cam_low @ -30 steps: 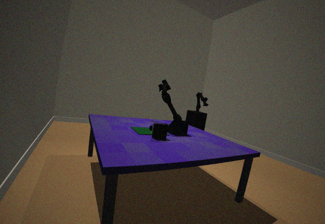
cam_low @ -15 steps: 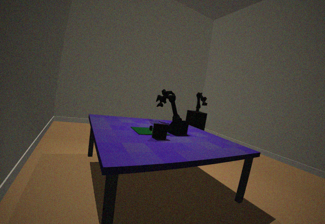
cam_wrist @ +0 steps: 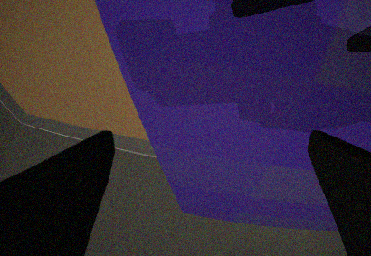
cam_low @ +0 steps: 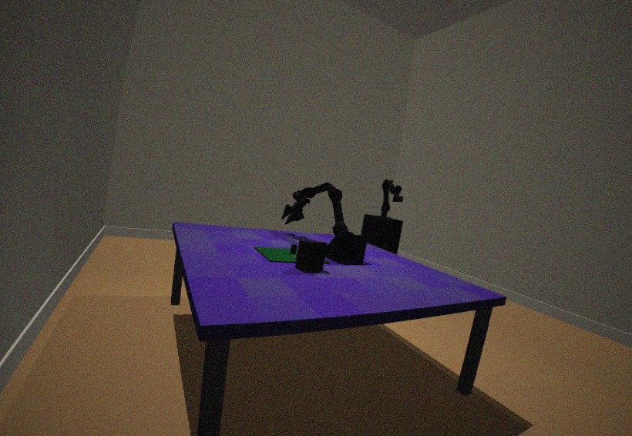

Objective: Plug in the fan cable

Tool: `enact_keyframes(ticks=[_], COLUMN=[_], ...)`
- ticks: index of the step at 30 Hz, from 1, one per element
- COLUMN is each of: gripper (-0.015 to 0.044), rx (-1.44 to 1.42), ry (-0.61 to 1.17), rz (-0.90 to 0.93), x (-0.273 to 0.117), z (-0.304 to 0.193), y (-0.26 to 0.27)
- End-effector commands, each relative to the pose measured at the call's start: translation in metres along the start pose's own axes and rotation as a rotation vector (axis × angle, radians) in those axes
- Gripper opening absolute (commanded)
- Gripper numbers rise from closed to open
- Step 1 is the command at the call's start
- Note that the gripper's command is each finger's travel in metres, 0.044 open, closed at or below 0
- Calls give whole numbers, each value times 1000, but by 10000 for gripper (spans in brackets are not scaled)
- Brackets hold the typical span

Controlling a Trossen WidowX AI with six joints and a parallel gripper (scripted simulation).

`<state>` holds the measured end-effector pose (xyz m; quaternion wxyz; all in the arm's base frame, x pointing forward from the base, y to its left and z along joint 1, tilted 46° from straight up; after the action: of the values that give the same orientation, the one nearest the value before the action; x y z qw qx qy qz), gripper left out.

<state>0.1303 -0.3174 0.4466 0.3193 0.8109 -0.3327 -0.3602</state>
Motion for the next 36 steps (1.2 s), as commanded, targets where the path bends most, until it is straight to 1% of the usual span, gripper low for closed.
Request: enact_keyframes(ticks=[1, 5, 8, 11, 15, 20, 25, 30, 34, 36], gripper=[440, 440, 440, 440, 440, 440, 440, 440, 440, 440], rx=[3, -26, -77, -159, -321, -575, -836, -1124, -1357, -1431], ry=[-20, -65, -109, -156, -216, -281, -347, -375, -360, -346], rz=[-143, -325, -450, -560, -680, -771, -792, -729, -621, -576], x=[29, 58, 70, 73, 66, 39, -1, -48, -89, -103], z=[-17, -40, -58, -74, -92, -107, -110, -105, -97, -94], y=[-42, -103, -153, -204, -273, -352, -419, -473, -507, -516])
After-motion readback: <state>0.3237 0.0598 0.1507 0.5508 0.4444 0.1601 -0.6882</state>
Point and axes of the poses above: the point midway between the two fingers, 35 mm back from their tips, its own x axis out along the fingers, its own y axis across the jaws, z = x × y, the point moved 2 cm from there along -x, back along the fingers, and after that the axes turned 15 degrees about x, right-handed, at the moved point
